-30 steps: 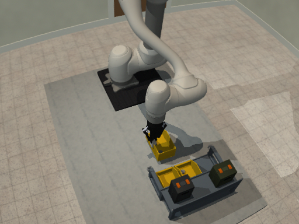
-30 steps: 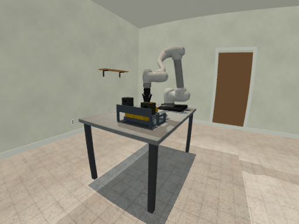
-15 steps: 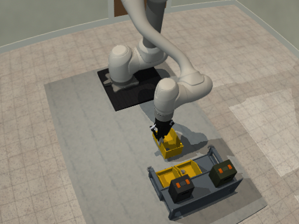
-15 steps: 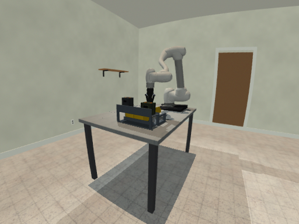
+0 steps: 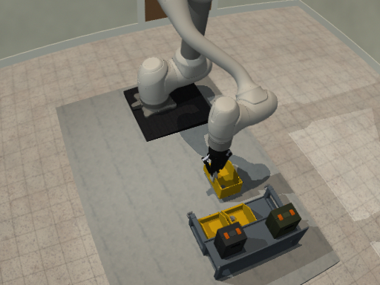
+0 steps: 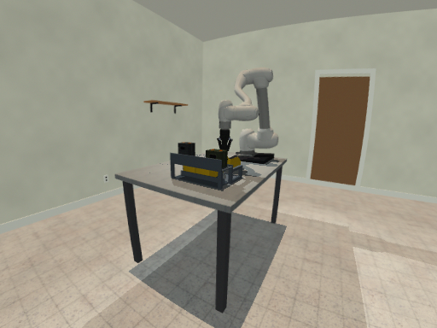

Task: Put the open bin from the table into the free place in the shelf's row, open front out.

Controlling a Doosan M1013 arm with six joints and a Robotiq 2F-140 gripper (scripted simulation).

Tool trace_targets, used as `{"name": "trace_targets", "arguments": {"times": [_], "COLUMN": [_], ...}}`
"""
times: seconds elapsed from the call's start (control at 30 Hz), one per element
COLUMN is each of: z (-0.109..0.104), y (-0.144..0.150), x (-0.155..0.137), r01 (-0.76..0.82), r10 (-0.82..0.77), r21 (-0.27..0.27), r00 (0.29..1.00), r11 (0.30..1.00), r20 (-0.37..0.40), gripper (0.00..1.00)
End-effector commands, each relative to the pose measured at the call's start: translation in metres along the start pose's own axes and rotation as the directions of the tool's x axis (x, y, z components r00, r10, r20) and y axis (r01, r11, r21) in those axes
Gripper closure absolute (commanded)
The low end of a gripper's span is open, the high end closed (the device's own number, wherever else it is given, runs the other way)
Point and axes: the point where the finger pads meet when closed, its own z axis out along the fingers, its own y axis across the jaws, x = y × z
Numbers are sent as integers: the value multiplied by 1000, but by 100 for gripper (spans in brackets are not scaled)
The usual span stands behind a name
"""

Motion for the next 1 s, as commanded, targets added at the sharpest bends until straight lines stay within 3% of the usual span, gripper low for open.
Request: {"name": "trace_targets", "arguments": {"times": [0.0,0.97], "z": [0,1], "y": [8,78], "x": [0,-1], "r01": [0,0], "r10": [0,0], "r21": [0,0], "r00": [1000,1000], "r11": [1000,1000], "r20": [0,0], "gripper": [100,100]}}
